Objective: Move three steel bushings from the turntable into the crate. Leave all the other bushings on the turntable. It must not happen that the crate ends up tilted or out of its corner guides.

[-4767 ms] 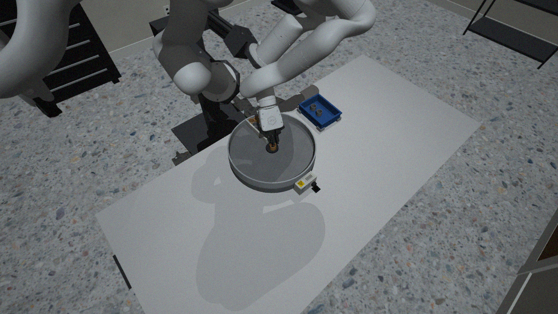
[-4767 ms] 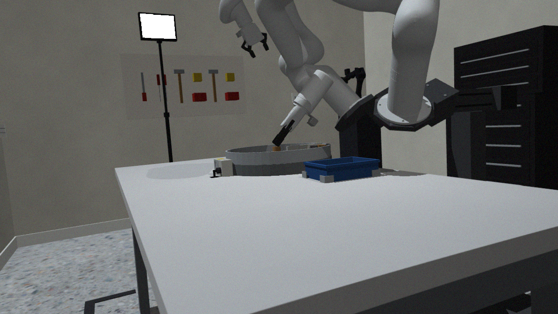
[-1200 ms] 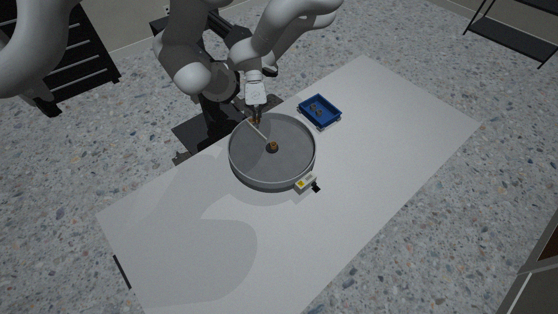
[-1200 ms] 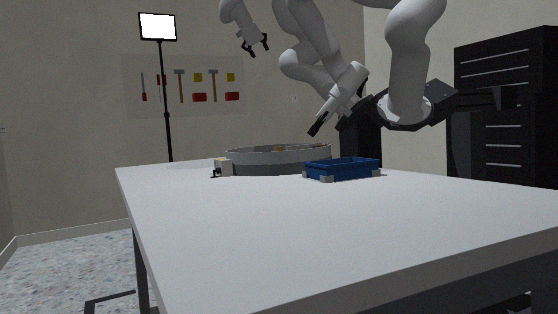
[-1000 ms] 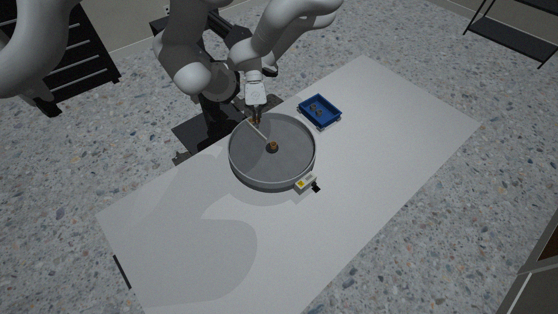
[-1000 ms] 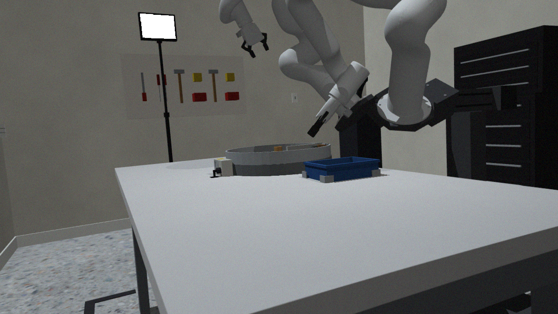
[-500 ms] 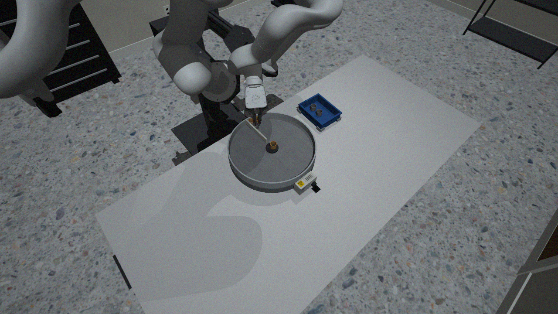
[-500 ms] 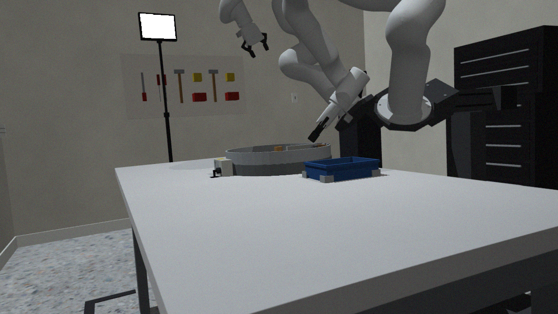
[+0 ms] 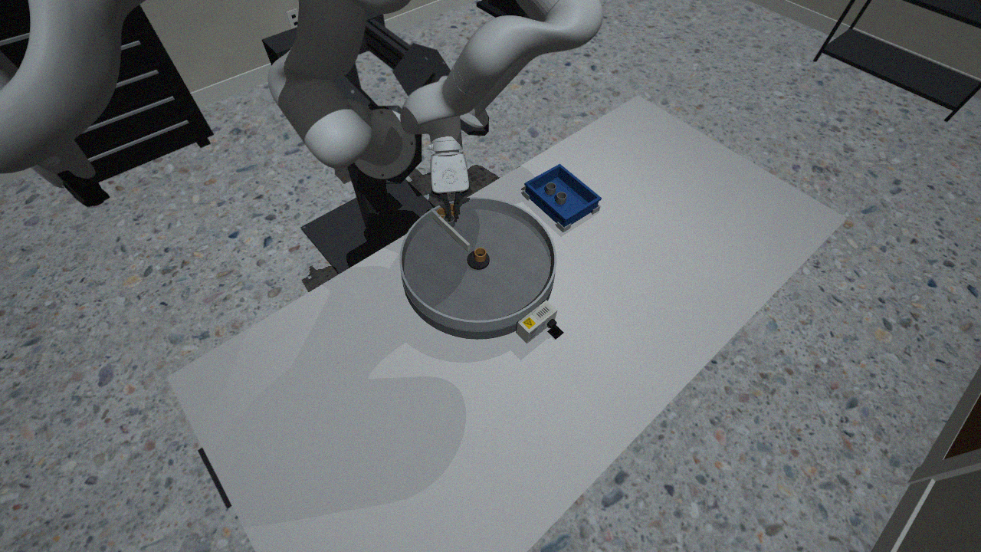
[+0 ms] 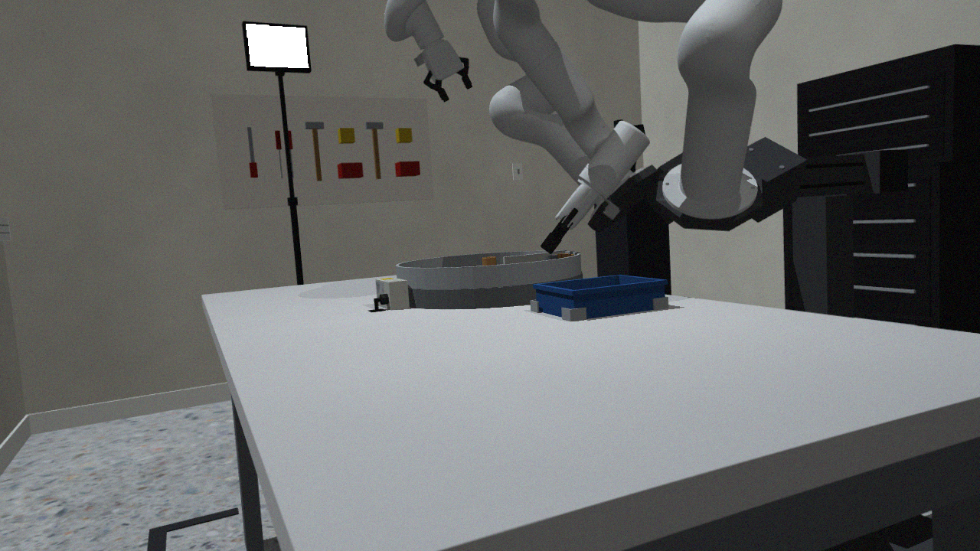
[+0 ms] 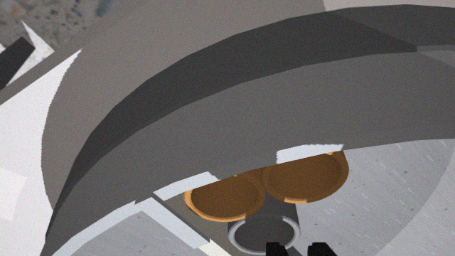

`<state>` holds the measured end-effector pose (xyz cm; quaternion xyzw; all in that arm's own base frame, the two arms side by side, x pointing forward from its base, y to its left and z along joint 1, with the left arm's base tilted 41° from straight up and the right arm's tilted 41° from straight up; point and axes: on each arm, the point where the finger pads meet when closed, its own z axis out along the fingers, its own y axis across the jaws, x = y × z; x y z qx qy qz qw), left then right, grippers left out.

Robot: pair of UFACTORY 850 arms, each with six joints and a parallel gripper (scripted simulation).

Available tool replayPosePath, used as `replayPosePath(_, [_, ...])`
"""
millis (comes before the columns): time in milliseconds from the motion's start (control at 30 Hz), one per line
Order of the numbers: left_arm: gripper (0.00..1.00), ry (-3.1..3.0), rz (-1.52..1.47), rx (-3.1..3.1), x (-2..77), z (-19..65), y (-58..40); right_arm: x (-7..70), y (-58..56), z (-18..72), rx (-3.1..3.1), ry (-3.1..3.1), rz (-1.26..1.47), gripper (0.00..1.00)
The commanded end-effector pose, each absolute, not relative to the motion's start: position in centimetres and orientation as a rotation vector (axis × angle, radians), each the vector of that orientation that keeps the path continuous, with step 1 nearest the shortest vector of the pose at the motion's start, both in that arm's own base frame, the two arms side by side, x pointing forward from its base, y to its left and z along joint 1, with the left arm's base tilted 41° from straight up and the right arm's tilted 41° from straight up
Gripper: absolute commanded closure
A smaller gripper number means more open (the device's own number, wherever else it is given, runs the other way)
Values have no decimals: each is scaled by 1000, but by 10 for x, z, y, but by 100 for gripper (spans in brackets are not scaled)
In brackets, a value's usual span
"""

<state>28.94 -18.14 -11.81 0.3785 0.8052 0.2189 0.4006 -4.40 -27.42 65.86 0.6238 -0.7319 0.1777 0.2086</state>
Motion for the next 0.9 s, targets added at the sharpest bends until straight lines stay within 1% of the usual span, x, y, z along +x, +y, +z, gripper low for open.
replayPosePath(0, [87, 2035, 552, 957, 290, -118, -182, -44, -274, 659, 1735, -2035, 496, 0])
replayPosePath(867, [87, 2035, 552, 957, 295, -128, -175, -44, -274, 659, 1735, -2035, 496, 0])
